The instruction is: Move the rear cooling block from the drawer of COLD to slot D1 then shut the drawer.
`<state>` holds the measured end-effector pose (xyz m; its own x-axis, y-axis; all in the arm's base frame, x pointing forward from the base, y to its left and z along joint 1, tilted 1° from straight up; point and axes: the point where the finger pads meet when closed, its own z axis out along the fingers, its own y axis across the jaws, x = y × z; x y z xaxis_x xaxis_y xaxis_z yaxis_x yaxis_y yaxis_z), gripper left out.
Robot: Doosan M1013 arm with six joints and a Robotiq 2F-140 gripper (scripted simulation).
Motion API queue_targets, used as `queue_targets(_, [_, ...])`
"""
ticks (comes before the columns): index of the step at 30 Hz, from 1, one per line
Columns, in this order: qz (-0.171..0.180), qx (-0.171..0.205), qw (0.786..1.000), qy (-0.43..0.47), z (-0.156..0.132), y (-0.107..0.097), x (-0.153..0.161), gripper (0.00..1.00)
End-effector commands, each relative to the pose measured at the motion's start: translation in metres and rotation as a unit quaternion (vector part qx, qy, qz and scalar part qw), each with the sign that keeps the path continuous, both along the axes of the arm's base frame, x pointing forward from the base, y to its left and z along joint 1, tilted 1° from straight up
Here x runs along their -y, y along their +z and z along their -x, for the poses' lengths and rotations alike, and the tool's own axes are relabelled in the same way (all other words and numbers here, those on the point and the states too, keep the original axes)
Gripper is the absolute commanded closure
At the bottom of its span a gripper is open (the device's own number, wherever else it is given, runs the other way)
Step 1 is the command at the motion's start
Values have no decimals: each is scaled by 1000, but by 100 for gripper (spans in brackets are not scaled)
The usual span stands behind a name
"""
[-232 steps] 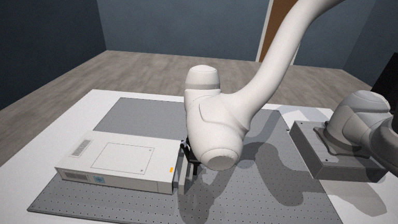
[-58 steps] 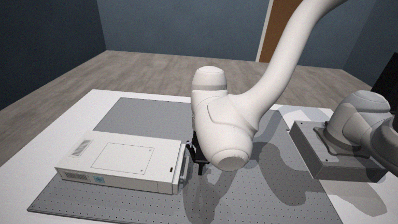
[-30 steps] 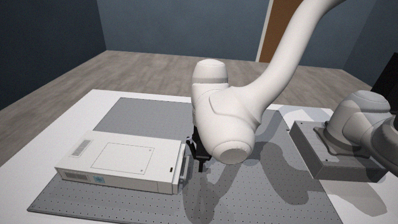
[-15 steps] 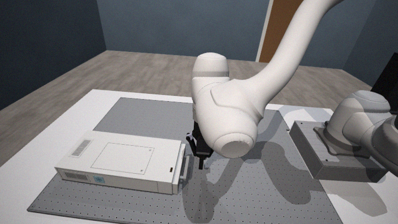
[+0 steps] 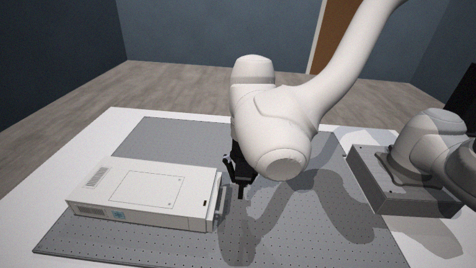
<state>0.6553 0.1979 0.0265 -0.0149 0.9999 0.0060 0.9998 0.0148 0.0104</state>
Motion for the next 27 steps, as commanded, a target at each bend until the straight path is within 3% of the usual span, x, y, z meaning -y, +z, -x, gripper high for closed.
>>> queue_targets(1, [0, 1, 1000, 1, 0, 7, -2, 90])
queue_targets(27, [0, 2, 1000, 1, 0, 40, -2, 90])
